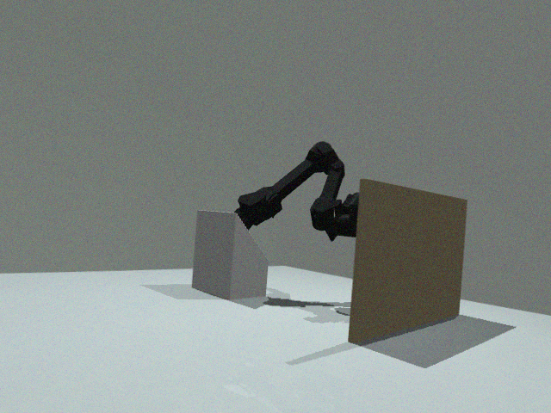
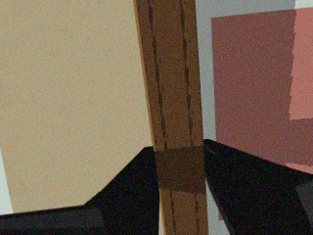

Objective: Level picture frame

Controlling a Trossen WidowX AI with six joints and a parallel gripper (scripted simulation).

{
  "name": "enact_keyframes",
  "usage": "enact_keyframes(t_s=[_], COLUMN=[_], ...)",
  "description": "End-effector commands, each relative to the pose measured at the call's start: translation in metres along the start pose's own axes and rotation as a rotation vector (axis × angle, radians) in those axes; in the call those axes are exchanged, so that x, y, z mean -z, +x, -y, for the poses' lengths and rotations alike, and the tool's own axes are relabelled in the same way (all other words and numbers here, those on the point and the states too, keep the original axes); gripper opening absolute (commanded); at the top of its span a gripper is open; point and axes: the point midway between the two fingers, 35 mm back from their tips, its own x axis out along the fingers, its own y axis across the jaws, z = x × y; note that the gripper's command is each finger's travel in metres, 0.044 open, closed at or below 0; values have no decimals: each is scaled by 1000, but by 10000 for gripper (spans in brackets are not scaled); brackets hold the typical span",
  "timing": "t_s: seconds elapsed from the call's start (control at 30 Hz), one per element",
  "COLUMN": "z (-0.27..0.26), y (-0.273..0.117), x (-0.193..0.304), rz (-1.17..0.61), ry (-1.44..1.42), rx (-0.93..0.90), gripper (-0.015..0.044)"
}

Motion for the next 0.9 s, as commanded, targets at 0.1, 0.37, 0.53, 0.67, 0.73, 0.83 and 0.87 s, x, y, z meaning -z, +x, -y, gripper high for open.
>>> enact_keyframes(t_s=[0.1,0.37,0.53,0.67,0.73,0.83,0.87], z=[0,-2,-4,-5,-6,-7,-7], y=[0,0,0,0,0,0,0], x=[0,0,0,0,0,0,0], rz=[-1,-1,-1,-1,-1,-1,-1], ry=[-1,-1,-1,-1,-1,-1,-1], rx=[1,1,1,1,1,1,1], gripper=[0,0,0,0,0,0,0])
